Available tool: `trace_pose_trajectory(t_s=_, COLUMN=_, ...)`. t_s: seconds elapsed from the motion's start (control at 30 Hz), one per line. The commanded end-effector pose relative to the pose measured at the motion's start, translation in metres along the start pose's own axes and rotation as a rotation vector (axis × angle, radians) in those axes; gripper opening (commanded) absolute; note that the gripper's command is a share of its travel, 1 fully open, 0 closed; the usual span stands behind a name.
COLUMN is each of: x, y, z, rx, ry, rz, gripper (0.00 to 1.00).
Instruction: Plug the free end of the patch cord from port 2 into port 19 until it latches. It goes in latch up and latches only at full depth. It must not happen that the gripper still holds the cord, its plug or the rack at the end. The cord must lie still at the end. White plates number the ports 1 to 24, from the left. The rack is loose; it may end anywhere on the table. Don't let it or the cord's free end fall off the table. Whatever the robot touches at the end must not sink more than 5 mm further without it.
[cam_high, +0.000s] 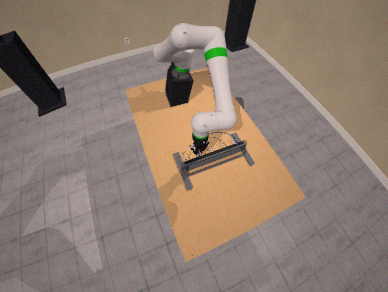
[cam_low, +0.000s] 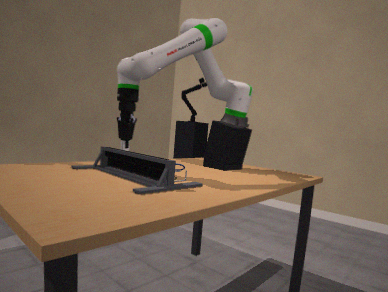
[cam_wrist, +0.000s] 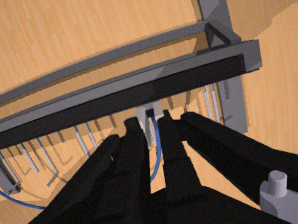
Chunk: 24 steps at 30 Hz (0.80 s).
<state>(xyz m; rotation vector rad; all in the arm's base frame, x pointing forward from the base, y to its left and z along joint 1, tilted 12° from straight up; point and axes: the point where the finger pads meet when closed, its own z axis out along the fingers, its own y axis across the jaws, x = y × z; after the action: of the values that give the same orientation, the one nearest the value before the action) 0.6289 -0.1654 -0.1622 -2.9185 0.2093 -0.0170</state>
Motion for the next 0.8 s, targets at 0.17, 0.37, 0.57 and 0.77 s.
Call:
trace_pose_trajectory(t_s=0.17, x=0.0002, y=0.0001, z=-0.0003, rx=0.0, ry=0.001, rz=0.0, gripper=0.0)
trace_pose_trajectory(t_s=0.37, x=0.0002, y=0.0001, z=-0.0003, rx=0.0, ry=0.001, rz=0.0, gripper=0.22)
trace_pose_trajectory(t_s=0.57, x=0.0002, y=0.0001, z=-0.0003, rx=0.0, ry=0.001, rz=0.0, gripper=0.22)
trace_pose_trajectory(t_s=0.77, x=0.0002, y=0.0001, z=-0.0003, rx=0.0, ry=0.001, rz=0.0, gripper=0.22)
